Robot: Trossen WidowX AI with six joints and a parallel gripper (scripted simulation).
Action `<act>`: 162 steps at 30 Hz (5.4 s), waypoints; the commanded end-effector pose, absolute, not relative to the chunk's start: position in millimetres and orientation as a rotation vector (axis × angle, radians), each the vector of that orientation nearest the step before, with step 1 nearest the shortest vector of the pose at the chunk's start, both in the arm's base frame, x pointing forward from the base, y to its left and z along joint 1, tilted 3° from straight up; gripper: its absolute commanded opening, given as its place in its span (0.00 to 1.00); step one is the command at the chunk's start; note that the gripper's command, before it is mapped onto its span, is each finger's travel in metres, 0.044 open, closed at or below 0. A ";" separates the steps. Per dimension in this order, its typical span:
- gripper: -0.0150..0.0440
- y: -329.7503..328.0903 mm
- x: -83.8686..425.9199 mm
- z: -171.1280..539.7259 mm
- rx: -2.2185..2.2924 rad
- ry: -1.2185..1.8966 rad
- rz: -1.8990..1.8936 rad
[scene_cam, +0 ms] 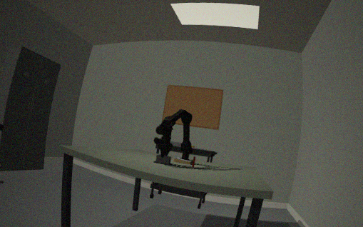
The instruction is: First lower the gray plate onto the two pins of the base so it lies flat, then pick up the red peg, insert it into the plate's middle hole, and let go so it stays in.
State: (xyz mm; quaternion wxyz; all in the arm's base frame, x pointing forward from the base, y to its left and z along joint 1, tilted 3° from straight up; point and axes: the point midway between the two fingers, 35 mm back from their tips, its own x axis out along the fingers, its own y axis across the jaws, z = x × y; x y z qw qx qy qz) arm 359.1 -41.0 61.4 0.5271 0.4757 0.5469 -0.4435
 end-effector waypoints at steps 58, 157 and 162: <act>1.00 142.0 223.9 99.0 0.816 1.444 -0.707; 0.25 111.8 267.9 129.7 0.825 1.436 -0.731; 0.25 102.2 278.1 130.2 0.824 1.435 -0.730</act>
